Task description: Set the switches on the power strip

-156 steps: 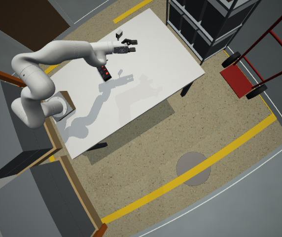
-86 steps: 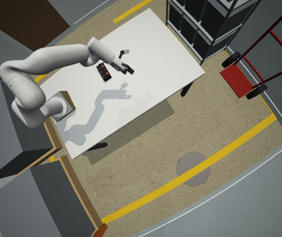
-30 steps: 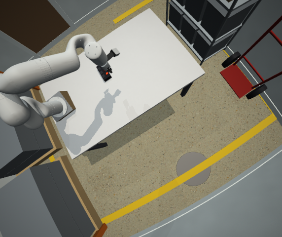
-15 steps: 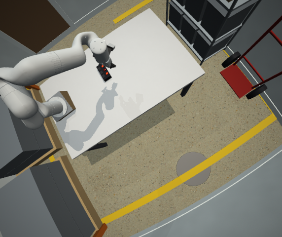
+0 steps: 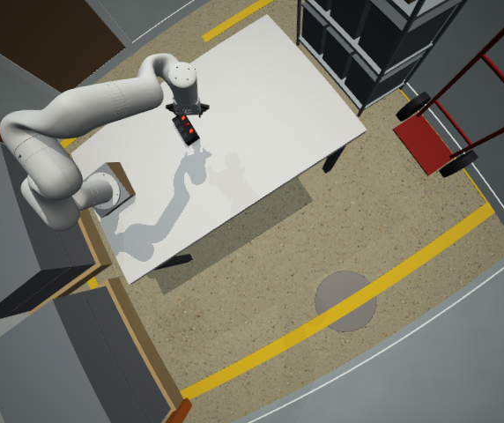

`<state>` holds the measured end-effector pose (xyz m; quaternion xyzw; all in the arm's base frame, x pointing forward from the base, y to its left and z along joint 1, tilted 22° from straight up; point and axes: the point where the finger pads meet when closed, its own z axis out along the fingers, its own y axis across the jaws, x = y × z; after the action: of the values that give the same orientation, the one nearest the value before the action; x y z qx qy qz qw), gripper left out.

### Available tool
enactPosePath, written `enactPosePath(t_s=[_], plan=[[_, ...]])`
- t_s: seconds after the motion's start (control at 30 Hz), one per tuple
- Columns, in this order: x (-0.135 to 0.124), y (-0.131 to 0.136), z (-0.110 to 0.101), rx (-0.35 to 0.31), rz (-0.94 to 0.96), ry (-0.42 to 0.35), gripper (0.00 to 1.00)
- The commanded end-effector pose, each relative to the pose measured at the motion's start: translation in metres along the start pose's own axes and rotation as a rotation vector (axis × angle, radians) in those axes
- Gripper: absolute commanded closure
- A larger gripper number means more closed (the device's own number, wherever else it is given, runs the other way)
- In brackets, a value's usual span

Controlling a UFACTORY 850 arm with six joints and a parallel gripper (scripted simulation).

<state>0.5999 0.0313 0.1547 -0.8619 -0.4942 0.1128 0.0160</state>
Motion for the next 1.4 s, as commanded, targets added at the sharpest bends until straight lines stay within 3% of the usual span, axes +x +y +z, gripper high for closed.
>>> enactPosePath(t_s=[0.0, 0.6, 0.67, 0.9, 1.0, 1.1, 1.37], plan=[[0.007, -0.001, 0.015, 0.033, -0.191, -0.026, 0.0], [0.027, -0.01, 0.074, 0.156, -0.827, -0.105, 0.0], [0.027, -0.01, 0.074, 0.156, -0.827, -0.105, 0.0], [0.033, -0.015, 0.1, 0.224, -1.093, -0.122, 0.0], [0.033, -0.015, 0.1, 0.224, -1.093, -0.122, 0.0], [0.037, -0.019, 0.116, 0.273, -1.266, -0.127, 0.0], [0.041, -0.025, 0.139, 0.348, -1.5, -0.124, 0.0]])
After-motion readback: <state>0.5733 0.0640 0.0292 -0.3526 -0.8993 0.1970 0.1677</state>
